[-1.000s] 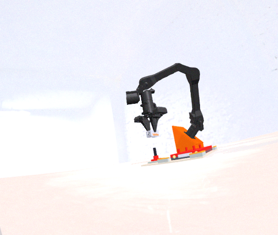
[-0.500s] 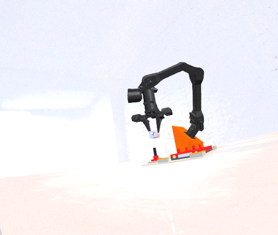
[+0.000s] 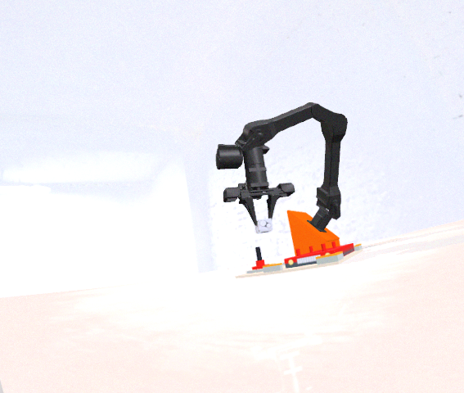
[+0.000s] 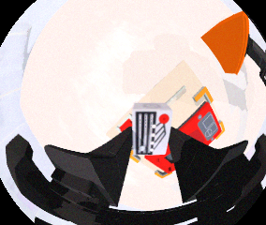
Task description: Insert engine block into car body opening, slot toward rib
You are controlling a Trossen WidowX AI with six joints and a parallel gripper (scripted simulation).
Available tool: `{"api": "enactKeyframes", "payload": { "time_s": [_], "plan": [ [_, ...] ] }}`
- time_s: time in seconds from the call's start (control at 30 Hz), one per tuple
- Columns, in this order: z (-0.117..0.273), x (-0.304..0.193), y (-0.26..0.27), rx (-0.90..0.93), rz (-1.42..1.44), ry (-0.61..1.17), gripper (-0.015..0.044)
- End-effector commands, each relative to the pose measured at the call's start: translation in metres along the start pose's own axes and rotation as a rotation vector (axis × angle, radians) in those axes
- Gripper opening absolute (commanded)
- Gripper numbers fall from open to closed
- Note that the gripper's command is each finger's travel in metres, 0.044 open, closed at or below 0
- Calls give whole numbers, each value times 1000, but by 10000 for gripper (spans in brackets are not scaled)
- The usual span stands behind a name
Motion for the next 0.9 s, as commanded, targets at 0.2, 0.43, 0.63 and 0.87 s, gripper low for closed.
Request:
{"api": "enactKeyframes", "payload": {
  "time_s": [0.2, 0.43, 0.63, 0.87],
  "plan": [
    [-5, -17, -11, 7, 324, 6, 0],
    [-9, -29, -19, 8, 565, 7, 0],
    [-13, -40, -26, 9, 773, 9, 0],
    [-18, -51, -35, 9, 1014, 13, 0]
  ]
}}
Point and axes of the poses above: the point midway between the two fingers, 35 mm back from their tips, its own z axis back along the fingers, its own y axis across the jaws, x = y × z, the point moved 9 cm from there along z, back along the fingers, and after that the axes turned 12 degrees about -z, right-handed, at the moved point
